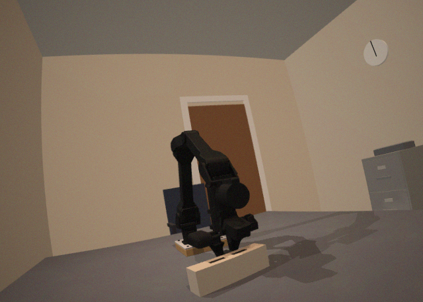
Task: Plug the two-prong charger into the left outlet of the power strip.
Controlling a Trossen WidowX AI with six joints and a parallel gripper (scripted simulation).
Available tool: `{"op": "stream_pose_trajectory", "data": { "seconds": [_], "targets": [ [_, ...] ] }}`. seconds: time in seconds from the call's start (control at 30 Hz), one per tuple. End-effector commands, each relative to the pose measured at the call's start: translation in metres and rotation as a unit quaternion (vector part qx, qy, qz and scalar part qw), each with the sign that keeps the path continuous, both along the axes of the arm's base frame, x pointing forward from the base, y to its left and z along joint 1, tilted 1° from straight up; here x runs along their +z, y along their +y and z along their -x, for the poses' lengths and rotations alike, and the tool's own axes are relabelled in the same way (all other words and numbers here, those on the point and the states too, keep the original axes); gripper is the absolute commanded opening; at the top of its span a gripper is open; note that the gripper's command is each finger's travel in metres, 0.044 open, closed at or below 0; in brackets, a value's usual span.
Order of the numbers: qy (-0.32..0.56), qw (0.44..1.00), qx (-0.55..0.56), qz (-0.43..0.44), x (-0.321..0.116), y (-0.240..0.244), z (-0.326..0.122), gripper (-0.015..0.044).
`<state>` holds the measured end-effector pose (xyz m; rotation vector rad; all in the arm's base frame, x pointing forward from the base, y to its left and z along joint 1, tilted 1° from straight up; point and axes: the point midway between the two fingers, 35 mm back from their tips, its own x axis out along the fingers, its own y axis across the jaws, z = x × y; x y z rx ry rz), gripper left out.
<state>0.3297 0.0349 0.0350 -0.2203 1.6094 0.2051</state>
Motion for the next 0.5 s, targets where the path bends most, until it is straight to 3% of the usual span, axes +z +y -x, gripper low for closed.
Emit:
{"op": "stream_pose_trajectory", "data": {
  "seconds": [0.0,0.47],
  "targets": [
    [-0.012,1.000,0.000,-0.001,0.0009,0.0024,-0.0087,0.0000],
    [-0.013,1.000,0.000,-0.001,0.0006,0.0039,-0.0141,0.0000]
  ]
}}
